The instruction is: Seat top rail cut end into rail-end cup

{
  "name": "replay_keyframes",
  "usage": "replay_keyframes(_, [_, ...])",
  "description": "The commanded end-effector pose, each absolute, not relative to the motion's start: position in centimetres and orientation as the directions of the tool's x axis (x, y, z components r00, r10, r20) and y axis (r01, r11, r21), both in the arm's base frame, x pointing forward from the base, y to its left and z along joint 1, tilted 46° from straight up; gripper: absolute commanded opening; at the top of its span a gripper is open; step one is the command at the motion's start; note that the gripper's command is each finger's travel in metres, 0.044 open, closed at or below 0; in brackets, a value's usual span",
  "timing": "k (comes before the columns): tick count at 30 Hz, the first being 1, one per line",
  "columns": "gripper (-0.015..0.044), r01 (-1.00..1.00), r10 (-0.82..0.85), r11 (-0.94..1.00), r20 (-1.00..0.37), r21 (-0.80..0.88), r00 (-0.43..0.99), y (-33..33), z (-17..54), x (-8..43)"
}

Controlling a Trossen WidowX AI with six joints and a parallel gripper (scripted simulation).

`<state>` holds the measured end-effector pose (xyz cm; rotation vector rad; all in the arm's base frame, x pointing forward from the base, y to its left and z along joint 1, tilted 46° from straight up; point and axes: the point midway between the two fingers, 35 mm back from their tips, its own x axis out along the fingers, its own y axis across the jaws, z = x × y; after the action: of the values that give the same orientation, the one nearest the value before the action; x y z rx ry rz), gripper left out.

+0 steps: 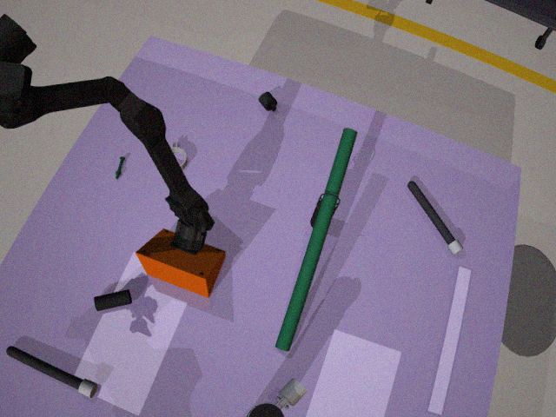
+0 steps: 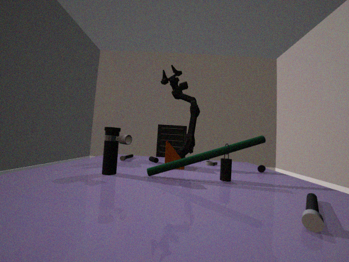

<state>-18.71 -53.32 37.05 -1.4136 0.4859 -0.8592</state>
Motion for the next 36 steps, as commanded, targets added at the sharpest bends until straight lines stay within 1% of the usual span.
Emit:
replay_keyframes(1, [0.0426,0.232,-0.758,-0.053,0.191,-0.971,0.624,-53.4,37.0,-18.5])
replay_keyframes(2, [0.0440,0.251,-0.756,-0.029,0.186,-0.968,0.628,-53.8,36.7,-17.9])
replay_keyframes(7, [0.0440,0.393,-0.728,0.219,0.119,-0.893,0.675,-56.5,33.9,-11.3])
replay_keyframes(10, [0.0440,0.437,-0.708,0.346,0.074,-0.830,0.702,-57.3,32.3,-7.7])
replay_keyframes(15, [0.0440,0.462,-0.651,0.565,-0.025,-0.684,0.759,-57.3,29.1,-0.4])
replay_keyframes(21, [0.0440,0.431,-0.551,0.773,-0.156,-0.465,0.820,-55.5,25.1,7.5])
replay_keyframes(29, [0.0440,0.331,-0.355,0.935,-0.340,-0.128,0.871,-50.1,19.7,16.8])
replay_keyframes(36, [0.0440,0.231,-0.119,0.958,-0.492,0.173,0.862,-42.6,15.4,23.2])
